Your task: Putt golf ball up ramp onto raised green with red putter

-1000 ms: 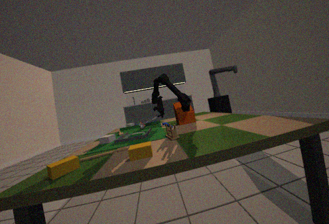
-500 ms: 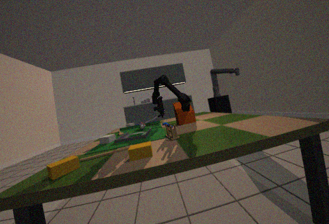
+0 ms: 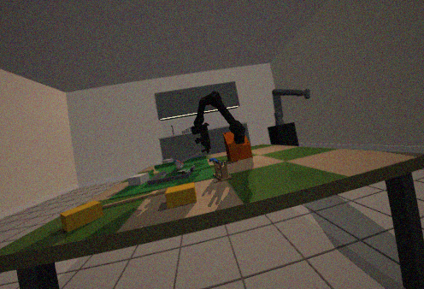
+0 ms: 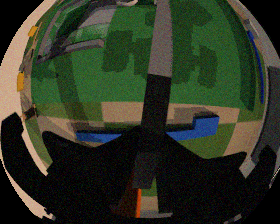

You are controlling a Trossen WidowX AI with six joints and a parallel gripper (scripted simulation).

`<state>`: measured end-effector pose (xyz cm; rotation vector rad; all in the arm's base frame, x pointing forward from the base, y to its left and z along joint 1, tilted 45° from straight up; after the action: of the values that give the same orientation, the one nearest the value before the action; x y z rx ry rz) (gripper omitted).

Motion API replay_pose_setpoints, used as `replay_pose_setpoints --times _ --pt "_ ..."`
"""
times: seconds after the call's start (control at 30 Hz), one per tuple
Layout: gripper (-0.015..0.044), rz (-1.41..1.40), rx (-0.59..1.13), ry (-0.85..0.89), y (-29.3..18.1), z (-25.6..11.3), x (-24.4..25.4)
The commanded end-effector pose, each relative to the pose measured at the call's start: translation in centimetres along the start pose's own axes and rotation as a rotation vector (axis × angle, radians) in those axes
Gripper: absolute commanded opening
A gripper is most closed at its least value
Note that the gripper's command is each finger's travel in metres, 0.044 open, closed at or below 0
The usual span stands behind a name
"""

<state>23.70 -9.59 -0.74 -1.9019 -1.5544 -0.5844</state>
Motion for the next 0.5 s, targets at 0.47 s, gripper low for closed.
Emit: replay_pose_setpoints --times 0.47 --pt "0.0000 0.016 -0.007 0.008 -0.5 -5.9 0.7"
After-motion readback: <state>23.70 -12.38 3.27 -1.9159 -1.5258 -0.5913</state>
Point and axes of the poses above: the point midway between the two fingers, 35 mm back from their tips, its own z axis out along the fingers, its own x axis across the jaws, y = z × x, the point moved 9 cm from there along -z, back along the fingers, and after that the axes turned 8 degrees about z, right-handed, at the moved point
